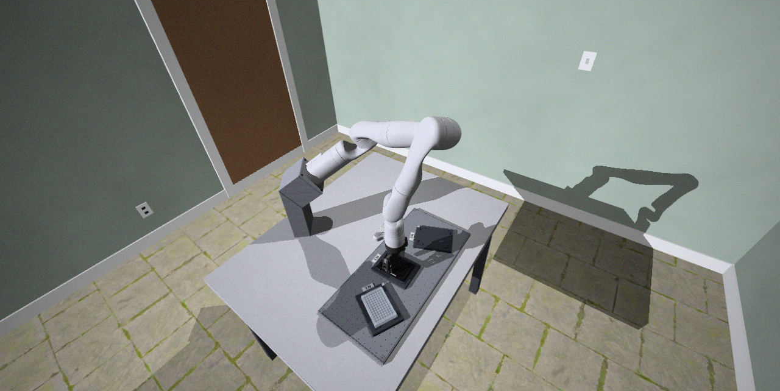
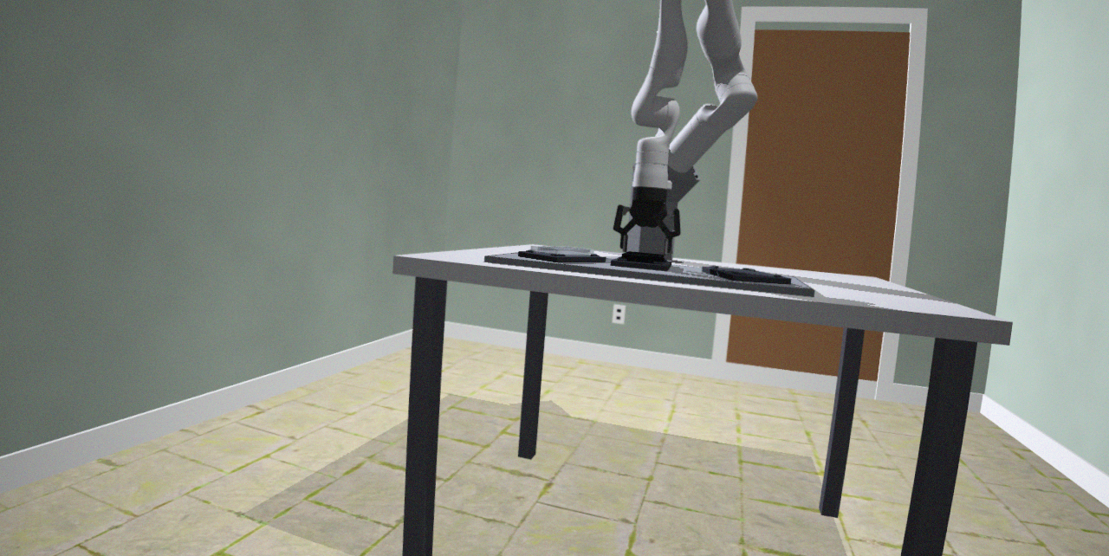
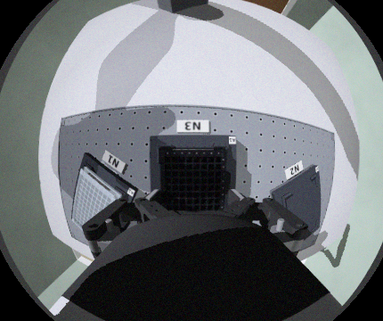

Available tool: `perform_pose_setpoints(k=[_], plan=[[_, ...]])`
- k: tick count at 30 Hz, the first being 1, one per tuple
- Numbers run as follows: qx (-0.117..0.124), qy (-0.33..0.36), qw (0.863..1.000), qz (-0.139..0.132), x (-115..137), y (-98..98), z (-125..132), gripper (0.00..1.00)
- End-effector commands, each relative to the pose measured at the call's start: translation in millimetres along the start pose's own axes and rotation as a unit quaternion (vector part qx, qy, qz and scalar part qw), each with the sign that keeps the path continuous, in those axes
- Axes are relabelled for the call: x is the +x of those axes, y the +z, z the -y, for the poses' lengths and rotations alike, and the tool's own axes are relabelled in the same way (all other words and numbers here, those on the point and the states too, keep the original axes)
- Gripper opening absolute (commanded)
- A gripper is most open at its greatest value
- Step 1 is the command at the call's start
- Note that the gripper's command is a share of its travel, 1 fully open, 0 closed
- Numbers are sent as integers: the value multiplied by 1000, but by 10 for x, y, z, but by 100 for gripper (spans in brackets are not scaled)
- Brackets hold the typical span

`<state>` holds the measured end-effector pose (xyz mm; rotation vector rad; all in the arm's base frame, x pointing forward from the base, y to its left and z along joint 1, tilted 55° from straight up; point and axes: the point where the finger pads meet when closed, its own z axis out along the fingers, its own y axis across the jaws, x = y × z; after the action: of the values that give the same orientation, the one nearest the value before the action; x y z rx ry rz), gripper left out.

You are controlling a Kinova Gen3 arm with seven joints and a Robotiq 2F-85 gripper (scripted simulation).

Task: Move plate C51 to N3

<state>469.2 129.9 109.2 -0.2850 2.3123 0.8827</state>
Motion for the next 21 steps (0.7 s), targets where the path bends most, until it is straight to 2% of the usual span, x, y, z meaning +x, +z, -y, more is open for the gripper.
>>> perform_pose_setpoints(k=[1, 21], plan=[[3, 1, 1000, 3, -18, -58, 34, 100], [3, 1, 1000, 3, -27, -298, 52, 100]])
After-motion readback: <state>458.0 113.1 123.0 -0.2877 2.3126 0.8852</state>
